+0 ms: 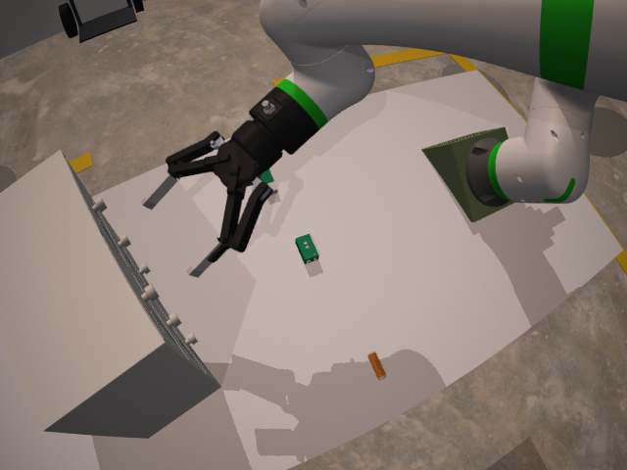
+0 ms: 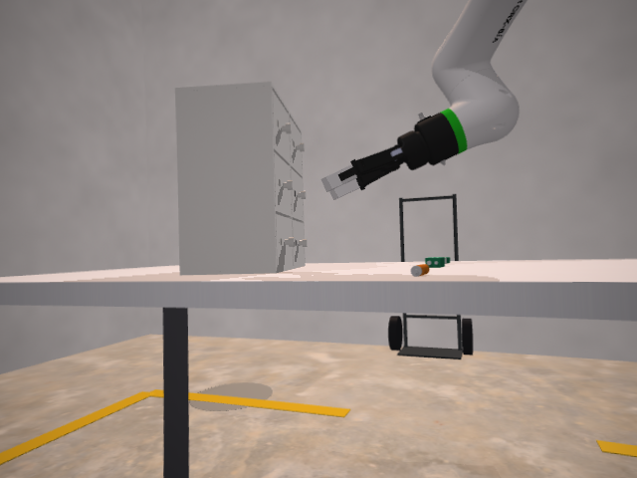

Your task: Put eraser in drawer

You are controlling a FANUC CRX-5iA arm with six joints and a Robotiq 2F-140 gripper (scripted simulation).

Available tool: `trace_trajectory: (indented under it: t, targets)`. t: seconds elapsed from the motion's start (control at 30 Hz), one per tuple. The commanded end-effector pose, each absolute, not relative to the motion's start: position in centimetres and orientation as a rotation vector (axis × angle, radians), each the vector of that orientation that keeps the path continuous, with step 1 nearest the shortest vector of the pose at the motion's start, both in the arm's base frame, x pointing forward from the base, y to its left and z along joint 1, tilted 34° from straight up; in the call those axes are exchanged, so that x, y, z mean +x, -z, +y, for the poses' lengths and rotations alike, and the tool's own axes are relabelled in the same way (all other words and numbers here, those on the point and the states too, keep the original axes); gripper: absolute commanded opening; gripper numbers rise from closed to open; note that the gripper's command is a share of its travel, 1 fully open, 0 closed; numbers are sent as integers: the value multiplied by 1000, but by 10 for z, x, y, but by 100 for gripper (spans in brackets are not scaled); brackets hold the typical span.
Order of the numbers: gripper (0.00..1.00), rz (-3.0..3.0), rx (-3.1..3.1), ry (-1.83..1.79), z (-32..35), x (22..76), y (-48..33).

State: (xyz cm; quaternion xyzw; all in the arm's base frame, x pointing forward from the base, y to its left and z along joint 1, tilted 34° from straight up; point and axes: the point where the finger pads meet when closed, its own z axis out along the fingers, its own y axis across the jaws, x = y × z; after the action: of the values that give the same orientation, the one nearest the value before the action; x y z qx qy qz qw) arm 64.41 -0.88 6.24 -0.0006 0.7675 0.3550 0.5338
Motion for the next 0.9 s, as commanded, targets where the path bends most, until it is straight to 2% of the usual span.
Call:
trace_trajectory:
  t: [0.0, 0.87]
  targets:
    - [100, 1868, -19, -852, -12, 641, -65]
    - [100, 2327, -250, -904, -50, 606, -92]
